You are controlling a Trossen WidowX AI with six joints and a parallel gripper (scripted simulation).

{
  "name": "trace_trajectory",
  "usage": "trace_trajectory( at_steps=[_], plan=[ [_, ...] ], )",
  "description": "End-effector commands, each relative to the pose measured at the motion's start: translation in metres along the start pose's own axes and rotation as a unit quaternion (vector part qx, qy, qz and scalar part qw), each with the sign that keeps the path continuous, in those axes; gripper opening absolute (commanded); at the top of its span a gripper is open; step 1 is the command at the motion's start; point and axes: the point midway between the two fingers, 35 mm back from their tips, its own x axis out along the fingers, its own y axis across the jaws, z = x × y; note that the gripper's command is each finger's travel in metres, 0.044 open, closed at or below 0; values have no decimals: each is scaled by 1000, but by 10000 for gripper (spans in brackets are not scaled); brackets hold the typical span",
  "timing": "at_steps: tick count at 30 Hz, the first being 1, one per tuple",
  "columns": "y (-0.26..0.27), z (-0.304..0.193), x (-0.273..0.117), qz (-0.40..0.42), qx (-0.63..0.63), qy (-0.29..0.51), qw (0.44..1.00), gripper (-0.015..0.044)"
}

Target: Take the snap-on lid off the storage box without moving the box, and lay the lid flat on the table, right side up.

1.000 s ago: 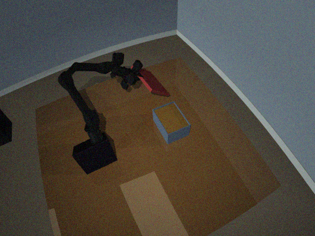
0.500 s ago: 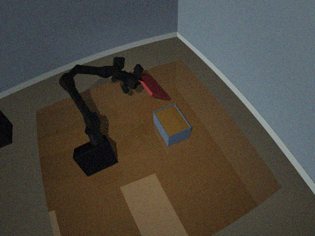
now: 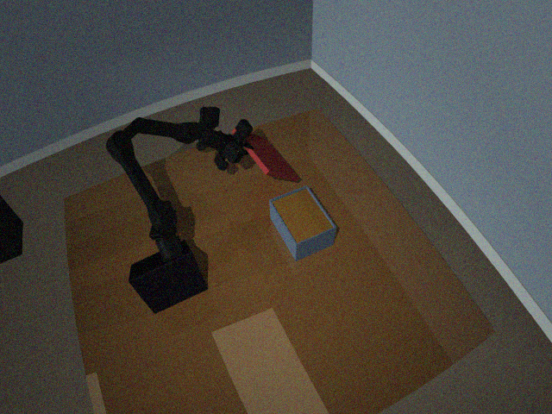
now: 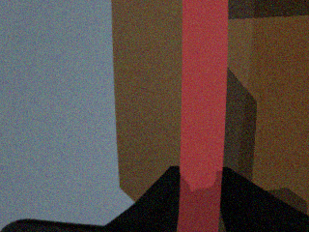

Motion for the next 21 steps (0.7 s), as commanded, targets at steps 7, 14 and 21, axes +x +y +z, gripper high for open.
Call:
trace_trajectory(
  at_steps=[7, 14, 21],
  plan=[
    [-4, 1, 6, 5, 3, -2, 1000, 0],
    [-8, 1, 9, 5, 3, -2, 1000, 0],
    [-12, 1, 13, 5, 3, -2, 1000, 0]
  ],
)
